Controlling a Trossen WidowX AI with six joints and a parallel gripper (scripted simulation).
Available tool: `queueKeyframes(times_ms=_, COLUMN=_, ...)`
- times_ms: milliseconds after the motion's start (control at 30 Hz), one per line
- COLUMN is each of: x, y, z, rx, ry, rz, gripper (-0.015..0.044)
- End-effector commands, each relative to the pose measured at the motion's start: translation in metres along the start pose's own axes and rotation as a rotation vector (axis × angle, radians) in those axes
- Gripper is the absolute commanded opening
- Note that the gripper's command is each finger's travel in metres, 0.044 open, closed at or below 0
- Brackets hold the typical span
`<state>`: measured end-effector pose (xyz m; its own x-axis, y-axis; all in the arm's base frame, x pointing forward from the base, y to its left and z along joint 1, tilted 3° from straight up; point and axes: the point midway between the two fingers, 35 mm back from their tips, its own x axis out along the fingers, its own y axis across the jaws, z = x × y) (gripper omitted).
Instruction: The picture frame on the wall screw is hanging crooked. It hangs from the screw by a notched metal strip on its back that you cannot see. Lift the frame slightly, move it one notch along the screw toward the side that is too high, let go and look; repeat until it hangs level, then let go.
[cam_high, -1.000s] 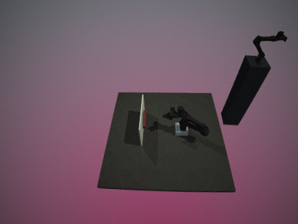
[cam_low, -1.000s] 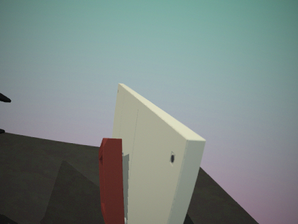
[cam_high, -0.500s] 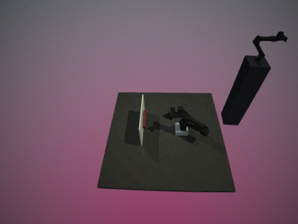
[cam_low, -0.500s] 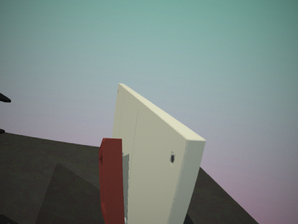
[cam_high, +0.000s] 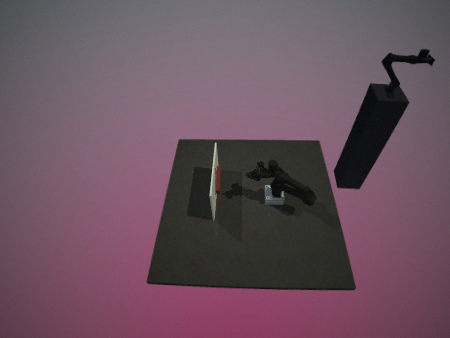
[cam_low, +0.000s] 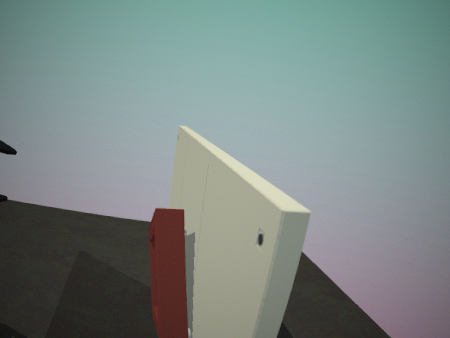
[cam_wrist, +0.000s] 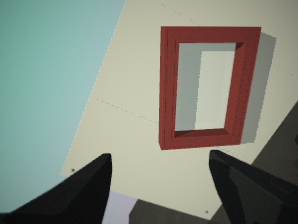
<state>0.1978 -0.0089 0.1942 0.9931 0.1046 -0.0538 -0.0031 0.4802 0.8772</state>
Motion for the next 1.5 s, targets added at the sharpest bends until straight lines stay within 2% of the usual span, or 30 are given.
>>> queueKeyframes(times_ms=0, x=0.000, y=0.001, z=0.000, rx=0.004, ry=0.002, rz=0.004, gripper=0.0260)
queueKeyframes(times_ms=1233, x=0.000, y=0.001, z=0.000, rx=0.004, ry=0.002, rz=0.004, gripper=0.0260)
queueKeyframes(times_ms=1467, x=0.029, y=-0.006, z=0.009, rx=-0.001, ry=-0.014, rz=0.009, gripper=0.0260)
